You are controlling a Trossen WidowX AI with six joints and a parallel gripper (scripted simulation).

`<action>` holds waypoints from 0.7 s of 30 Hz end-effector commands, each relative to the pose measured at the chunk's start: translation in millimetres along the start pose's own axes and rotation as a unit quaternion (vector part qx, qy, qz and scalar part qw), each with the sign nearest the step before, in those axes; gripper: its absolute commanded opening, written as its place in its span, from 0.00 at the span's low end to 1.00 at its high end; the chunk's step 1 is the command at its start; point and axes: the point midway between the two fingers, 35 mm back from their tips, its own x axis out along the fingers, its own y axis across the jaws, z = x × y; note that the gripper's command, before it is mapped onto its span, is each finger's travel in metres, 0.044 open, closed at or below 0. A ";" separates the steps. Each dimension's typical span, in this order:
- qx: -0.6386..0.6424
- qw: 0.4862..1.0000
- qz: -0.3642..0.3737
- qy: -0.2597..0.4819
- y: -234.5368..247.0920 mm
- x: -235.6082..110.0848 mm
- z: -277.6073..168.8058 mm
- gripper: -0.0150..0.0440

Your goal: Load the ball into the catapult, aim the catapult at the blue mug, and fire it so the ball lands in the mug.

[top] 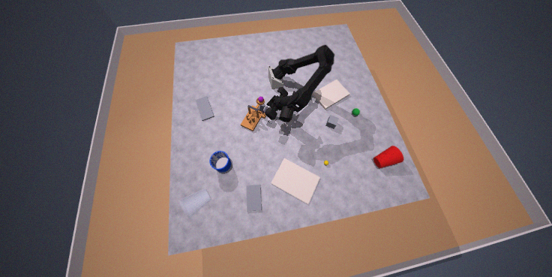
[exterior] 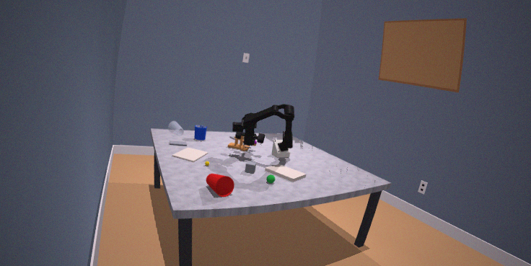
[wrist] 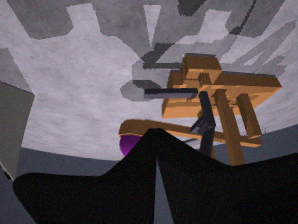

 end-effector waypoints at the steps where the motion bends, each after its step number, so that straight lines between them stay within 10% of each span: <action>1: 0.001 1.000 0.006 0.000 2.9 7.7 5.1 0.25; 21: 0.000 1.000 0.007 0.000 7.0 30.8 25.3 0.25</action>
